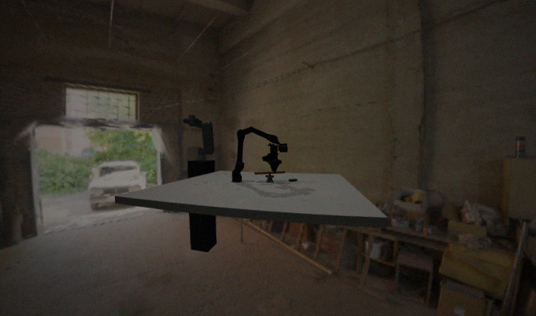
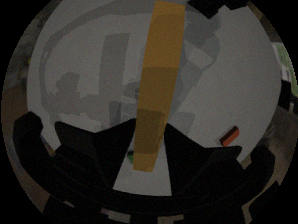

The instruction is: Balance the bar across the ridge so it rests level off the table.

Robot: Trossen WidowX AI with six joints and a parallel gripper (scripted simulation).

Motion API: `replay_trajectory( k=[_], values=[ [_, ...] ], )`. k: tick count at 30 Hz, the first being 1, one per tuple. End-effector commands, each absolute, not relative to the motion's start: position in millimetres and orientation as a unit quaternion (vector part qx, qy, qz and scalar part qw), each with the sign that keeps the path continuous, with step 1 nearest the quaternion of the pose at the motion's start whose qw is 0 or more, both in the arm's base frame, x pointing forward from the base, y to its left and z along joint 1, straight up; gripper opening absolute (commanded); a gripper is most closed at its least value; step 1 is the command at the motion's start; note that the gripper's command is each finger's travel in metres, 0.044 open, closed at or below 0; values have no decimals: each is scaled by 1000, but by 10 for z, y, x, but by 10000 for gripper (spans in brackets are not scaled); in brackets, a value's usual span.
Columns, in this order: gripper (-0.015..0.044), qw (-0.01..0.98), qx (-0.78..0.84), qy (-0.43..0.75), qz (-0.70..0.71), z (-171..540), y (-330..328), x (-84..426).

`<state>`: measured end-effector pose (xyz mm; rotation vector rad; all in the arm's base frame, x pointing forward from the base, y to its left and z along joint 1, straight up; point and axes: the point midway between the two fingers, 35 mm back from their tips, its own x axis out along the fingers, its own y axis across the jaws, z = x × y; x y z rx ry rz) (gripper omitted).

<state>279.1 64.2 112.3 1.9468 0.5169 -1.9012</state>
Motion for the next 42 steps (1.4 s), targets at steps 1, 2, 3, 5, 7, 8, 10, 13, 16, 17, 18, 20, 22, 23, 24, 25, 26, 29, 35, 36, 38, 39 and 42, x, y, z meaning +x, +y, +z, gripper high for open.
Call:
replay_trajectory(
  k=[1, 2, 3, 5, 7, 8, 10, 13, 16, 17, 18, 20, 22, 23, 24, 25, 26, 29, 35, 36, 38, 39, 42],
  values=[
    [172, 185, 691, 183, -675, 1123, 642, 2791],
    [173, 185, 691, 183, -675, 1123, 642, 2791],
    [173, 185, 691, 183, -675, 1123, 642, 2791],
    [173, 185, 691, 183, -675, 1123, 642, 2791],
    [185, 185, 691, 183, -675, 1123, 642, 2791],
    [185, 185, 691, 183, -675, 1123, 642, 2791],
    [185, 185, 691, 183, -675, 1123, 642, 2791],
    [185, 185, 691, 183, -675, 1123, 642, 2791],
    [185, 185, 691, 183, -675, 1123, 642, 2791],
    [185, 185, 691, 183, -675, 1123, 642, 2791],
    [185, 185, 691, 183, -675, 1123, 642, 2791],
    [238, 185, 691, 183, -675, 1123, 642, 2791],
    [290, 185, 691, 183, -675, 1123, 642, 2791],
    [316, 185, 691, 183, -675, 1123, 642, 2791],
    [343, 185, 691, 183, -675, 1123, 642, 2791],
    [369, 185, 691, 183, -675, 1123, 642, 2791],
    [395, 185, 691, 183, -675, 1123, 642, 2791],
    [440, 185, 691, 183, -675, 1123, 642, 2791],
    [440, 185, 691, 183, -674, 1512, 650, 2828],
    [440, 185, 691, 183, -674, 1627, 650, 2828],
    [440, 185, 691, 183, -674, 1854, 646, 2812],
    [440, 185, 691, 183, -675, 1966, 643, 2797],
    [440, 185, 691, 183, -675, 2122, 636, 2767]
  ],
)
